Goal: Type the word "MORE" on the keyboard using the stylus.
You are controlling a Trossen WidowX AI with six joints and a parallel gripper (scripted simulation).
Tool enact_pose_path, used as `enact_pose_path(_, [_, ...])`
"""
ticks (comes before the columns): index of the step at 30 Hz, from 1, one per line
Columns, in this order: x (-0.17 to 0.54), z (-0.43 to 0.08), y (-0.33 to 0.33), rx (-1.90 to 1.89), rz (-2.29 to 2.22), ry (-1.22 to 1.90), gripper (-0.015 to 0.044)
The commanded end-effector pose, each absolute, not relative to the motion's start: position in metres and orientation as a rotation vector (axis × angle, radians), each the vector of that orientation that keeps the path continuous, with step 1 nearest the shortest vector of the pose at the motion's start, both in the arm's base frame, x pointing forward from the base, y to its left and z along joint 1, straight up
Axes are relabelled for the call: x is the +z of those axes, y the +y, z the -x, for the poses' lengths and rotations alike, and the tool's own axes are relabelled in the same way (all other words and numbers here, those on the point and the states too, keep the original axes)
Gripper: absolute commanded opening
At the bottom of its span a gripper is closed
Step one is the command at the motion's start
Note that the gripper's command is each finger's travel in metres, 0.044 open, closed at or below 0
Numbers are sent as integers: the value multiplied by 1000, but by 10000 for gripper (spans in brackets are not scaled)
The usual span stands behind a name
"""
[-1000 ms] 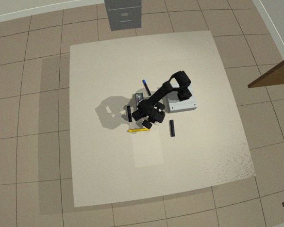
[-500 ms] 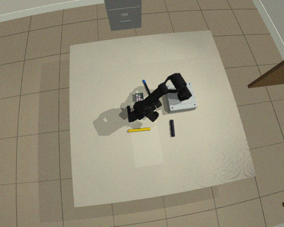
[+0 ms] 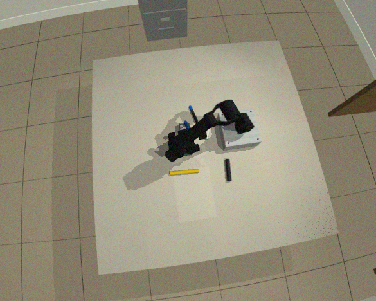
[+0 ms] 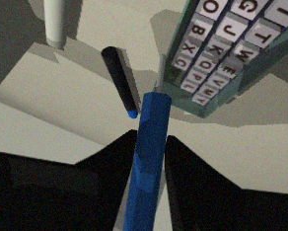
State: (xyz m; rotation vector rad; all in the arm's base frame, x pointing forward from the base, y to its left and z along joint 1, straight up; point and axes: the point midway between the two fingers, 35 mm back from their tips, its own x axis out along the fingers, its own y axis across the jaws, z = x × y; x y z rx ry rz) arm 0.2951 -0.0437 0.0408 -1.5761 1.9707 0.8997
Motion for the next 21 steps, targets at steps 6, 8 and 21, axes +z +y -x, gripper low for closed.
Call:
enact_pose_path(6, [72,-321,-73,440,1719,2062,0])
enact_pose_path(8, [72,-321,-73,440,1719,2062,0])
enact_pose_path(21, [43,-321,-73,440,1717,2064,0])
